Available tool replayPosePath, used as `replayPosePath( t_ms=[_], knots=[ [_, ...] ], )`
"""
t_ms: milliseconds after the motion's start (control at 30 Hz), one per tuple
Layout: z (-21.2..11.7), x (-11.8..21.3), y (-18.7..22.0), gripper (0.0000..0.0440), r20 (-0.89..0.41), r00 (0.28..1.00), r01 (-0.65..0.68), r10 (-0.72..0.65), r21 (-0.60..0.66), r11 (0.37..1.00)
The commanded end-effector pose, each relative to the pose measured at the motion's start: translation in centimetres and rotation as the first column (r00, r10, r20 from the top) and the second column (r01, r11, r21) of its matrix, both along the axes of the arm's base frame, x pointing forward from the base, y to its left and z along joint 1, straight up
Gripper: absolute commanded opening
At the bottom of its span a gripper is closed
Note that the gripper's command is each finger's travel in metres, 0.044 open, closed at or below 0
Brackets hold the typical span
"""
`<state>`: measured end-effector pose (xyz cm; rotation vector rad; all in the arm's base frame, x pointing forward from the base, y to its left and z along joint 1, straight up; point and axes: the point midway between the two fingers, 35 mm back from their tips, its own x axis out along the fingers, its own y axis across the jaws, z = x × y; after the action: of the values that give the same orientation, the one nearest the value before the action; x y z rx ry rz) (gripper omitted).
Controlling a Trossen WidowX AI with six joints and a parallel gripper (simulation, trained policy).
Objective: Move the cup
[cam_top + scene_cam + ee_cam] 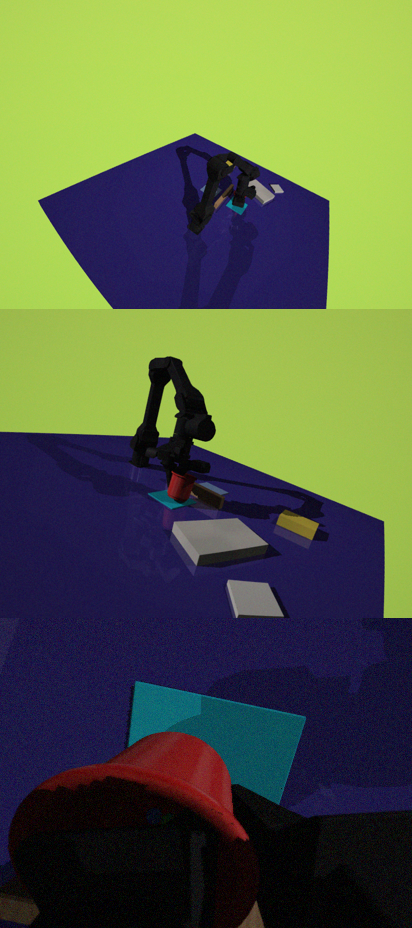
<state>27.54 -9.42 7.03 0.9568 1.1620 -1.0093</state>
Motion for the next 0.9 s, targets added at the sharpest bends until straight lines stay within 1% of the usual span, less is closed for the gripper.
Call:
replayPosePath(
  t_ms=[0, 33, 167, 500, 867],
  knots=[
    [-0.4, -0.2, -0.4, 0.005, 0.009, 1.0, 0.021, -0.021, -0.006, 1.0],
    [-0.3, -0.1, -0.5, 0.0064, 0.017, 1.0, 0.024, -0.024, -0.007, 1.0],
    [0.2, 0.3, -1.0, 0.0158, 0.065, 0.997, 0.042, -0.041, -0.009, 0.999],
    [1.6, -0.3, -0.9, 0.0193, 0.128, 0.991, 0.043, -0.043, 0.006, 0.999],
    [3.7, -1.0, -1.0, 0.0261, 0.193, 0.98, 0.053, -0.055, 0.013, 0.999]
  ],
)
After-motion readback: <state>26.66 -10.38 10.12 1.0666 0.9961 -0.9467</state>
